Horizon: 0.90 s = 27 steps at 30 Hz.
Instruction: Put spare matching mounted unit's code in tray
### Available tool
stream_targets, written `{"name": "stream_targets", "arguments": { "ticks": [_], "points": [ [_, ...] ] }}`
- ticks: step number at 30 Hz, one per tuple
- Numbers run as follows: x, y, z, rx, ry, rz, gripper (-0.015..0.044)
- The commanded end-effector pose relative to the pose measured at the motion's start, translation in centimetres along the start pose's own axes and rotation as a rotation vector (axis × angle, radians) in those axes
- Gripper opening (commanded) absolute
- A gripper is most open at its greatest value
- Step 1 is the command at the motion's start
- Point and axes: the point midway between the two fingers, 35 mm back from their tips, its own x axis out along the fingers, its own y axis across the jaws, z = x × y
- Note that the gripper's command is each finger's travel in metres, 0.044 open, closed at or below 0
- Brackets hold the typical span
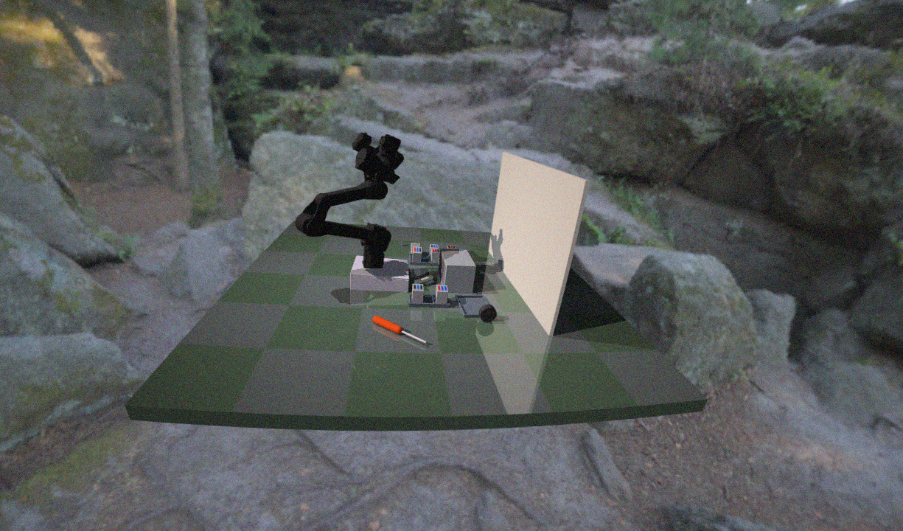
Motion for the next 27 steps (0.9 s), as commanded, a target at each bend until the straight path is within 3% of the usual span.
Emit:
{"name": "stream_targets", "arguments": {
  "ticks": [1,9,18,27],
  "points": [
    [0.0,0.0,0.0,0.0,0.0,0.0,0.0426],
    [0.8,-1.8,1.7,0.012,-0.035,-0.079,0.044],
    [0.9,-14.9,10.3,0.059,-0.175,-0.618,0.044],
    [-6.7,-27.2,14.5,0.119,-0.141,-1.211,0.044]
  ]
}}
